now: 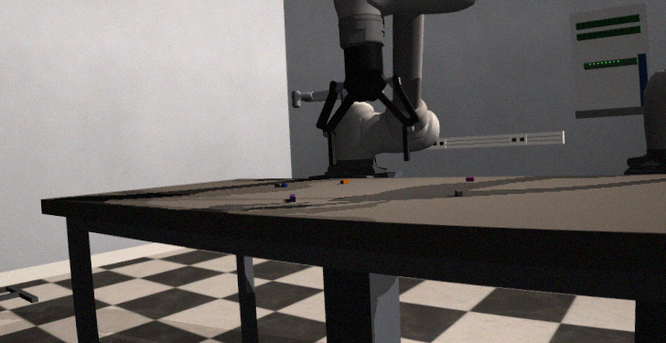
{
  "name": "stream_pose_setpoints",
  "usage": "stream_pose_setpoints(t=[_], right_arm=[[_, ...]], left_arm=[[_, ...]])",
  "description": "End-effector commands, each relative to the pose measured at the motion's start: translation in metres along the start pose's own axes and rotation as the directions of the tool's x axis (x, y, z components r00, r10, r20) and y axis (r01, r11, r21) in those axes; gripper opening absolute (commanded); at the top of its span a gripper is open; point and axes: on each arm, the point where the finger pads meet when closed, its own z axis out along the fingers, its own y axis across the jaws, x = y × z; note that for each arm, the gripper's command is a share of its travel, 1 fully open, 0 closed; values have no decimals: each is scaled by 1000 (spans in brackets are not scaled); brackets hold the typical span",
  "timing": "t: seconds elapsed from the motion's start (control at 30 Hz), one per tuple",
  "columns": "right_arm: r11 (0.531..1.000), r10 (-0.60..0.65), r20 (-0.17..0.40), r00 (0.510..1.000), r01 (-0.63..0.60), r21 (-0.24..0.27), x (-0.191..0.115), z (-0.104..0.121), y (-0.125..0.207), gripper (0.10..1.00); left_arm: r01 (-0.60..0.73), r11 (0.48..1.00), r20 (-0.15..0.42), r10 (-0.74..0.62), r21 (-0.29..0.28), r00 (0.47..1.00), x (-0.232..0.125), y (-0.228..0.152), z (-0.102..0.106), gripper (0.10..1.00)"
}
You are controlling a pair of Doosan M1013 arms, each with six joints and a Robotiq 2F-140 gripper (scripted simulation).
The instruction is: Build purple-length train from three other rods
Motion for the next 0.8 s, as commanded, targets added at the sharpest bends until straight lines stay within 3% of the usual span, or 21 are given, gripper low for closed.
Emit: stream_pose_setpoints(t=[0.0,0.3,0.37,0.4,0.53,0.77], right_arm=[[986,167,4,986,-167,3,-3,-1,-24,1000],[895,447,5,895,-447,2,-5,-2,-68,1000],[895,447,5,895,-447,2,-5,-2,-68,1000],[848,530,5,848,-530,2,-6,-2,-83,1000],[781,625,5,781,-625,1,-6,-2,-100,1000],[618,786,5,618,-786,0,-5,-2,-134,1000]], left_arm=[[0,1000,-1,0,0,1000,0,0,0,1000],[0,1000,-1,0,0,1000,0,0,0,1000],[0,1000,-1,0,0,1000,0,0,0,1000],[0,1000,-1,0,0,1000,0,0,0,1000],[0,1000,-1,0,0,1000,0,0,0,1000],[0,1000,-1,0,0,1000,0,0,0,1000]])
